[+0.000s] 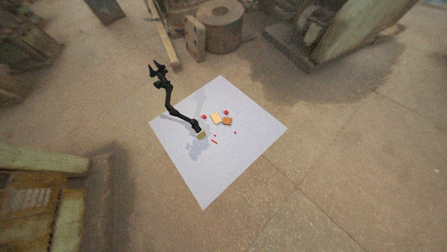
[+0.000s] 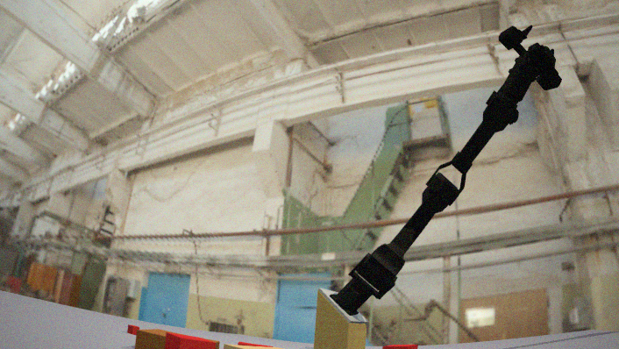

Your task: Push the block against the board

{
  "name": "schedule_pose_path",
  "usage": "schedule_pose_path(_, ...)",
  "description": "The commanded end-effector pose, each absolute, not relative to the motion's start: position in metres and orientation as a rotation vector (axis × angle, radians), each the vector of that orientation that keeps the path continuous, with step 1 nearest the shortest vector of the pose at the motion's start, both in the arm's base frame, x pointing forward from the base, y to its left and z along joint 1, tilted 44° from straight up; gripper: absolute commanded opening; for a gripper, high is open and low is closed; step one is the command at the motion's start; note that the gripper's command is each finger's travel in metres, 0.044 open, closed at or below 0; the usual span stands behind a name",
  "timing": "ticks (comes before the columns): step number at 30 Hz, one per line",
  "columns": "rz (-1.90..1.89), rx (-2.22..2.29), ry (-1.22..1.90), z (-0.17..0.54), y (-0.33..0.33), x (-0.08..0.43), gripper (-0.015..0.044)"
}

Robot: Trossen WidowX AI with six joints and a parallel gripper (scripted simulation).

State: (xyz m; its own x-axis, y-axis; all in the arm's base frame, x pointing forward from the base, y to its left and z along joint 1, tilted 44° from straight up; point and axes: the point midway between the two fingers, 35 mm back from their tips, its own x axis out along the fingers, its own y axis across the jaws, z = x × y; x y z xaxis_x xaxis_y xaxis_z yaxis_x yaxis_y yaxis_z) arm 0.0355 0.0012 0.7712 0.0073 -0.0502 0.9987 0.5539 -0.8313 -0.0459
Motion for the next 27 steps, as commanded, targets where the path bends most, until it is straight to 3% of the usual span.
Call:
schedule_pose_path(1, -1.876, -1.862, -0.516, 0.771, 0.001, 0.035, 0.0374)
schedule_pose_path(15, -1.784, -1.984, -0.466, 0.762, 0.004, 0.076, 0.0006)
schedule_pose_path(27, -1.602, -2.091, -0.494, 0.744, 0.009, 0.133, 0.0)
